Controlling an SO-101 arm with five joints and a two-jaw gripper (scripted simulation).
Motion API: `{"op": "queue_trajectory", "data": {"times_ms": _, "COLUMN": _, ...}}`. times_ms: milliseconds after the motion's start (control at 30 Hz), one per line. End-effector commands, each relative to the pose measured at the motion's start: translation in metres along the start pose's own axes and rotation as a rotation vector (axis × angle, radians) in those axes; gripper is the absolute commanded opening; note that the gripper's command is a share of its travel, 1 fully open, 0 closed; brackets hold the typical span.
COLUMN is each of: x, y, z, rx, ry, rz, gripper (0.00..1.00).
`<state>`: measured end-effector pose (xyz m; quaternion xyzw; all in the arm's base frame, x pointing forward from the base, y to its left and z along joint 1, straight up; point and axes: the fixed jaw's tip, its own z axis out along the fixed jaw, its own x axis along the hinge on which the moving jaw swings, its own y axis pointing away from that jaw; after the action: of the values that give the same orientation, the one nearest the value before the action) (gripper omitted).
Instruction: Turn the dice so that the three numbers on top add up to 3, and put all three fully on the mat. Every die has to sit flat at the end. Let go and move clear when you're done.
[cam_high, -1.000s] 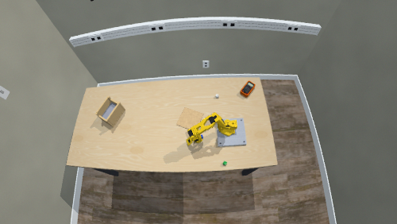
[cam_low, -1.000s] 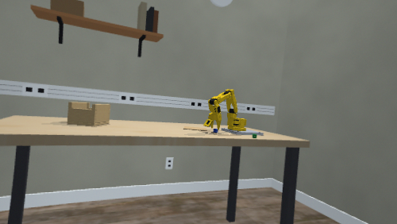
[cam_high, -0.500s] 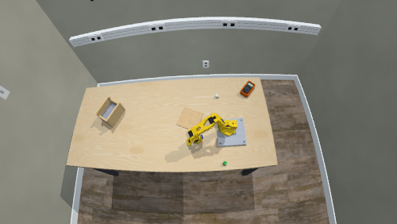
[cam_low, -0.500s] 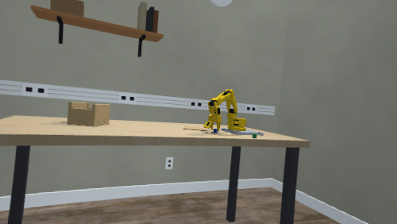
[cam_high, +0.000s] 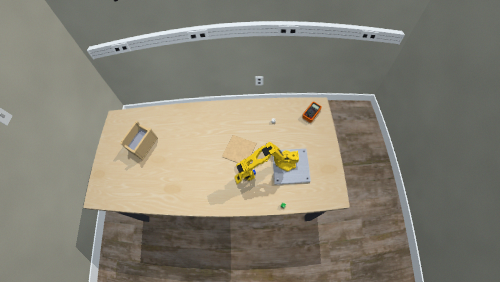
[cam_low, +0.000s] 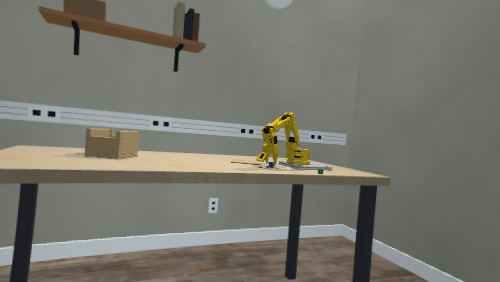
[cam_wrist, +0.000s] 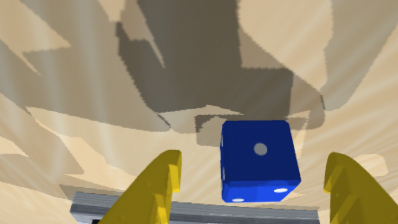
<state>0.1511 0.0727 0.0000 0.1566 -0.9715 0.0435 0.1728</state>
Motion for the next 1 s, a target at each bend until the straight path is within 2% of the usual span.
{"op": "queue_trajectory", "data": {"times_ms": 0, "x": 0.0029, "y": -0.0004, "z": 0.0055, "rx": 0.0, "ry": 0.026, "rz": 0.003, "gripper": 0.26}}
{"op": "queue_trajectory", "data": {"times_ms": 967, "x": 0.0028, "y": -0.0096, "z": 0.0057, "rx": -0.021, "ry": 0.03, "rz": 0.003, "gripper": 0.1}}
